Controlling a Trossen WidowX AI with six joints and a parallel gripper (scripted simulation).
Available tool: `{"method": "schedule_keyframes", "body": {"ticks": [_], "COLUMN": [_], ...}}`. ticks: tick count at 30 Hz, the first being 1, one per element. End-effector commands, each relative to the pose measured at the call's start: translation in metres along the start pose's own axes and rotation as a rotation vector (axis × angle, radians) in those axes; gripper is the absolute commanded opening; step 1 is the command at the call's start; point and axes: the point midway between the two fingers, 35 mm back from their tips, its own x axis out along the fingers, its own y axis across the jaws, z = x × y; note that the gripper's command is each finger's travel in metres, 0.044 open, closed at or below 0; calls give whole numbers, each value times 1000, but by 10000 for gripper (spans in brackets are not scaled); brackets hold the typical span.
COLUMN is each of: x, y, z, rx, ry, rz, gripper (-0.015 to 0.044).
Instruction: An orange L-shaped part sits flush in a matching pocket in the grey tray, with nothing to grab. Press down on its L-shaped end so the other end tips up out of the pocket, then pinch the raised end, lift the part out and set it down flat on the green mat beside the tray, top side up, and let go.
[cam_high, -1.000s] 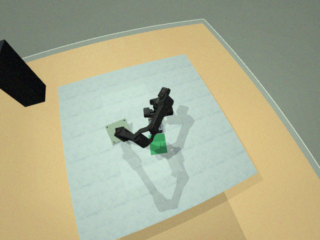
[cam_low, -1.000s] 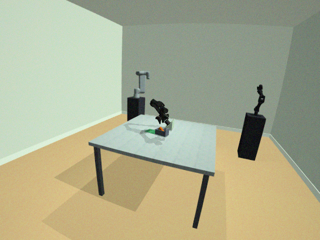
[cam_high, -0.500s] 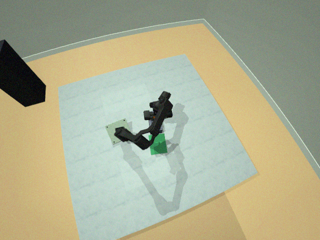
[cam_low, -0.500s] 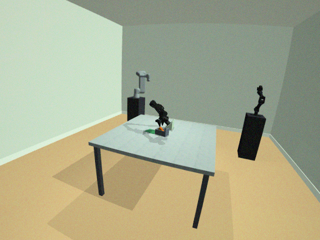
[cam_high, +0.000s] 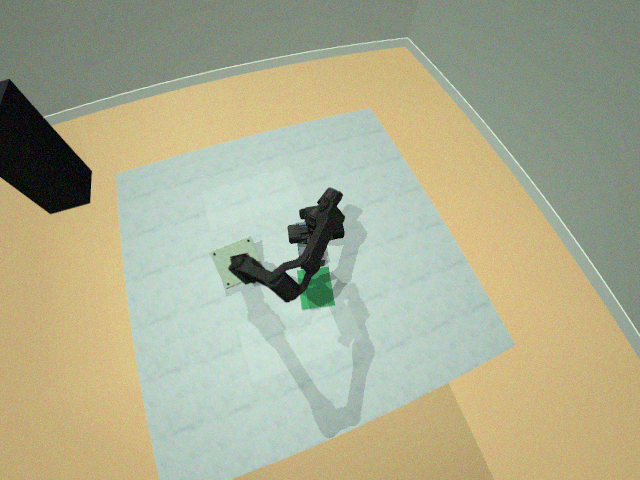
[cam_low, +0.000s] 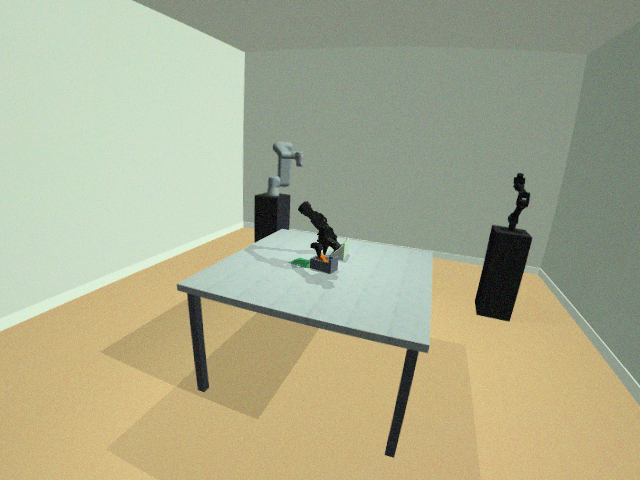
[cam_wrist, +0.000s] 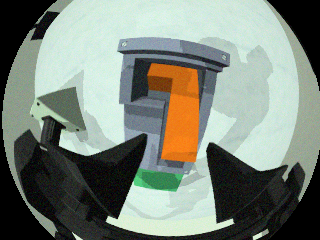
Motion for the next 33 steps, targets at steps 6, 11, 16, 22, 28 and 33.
{"method": "schedule_keyframes", "body": {"ticks": [6,11,16,22,28,33], "x": [13,16,16,16,16,16], "y": [0,1,1,1,1,1], "z": [-2,-1,-1,-1,-1,-1], "rx": [-2,1,1,1,1,1], "ry": [3,2,2,2,2,2], "rz": [-6,0,0,0,0,0], "gripper": [280,254,162,122,23,0]}}
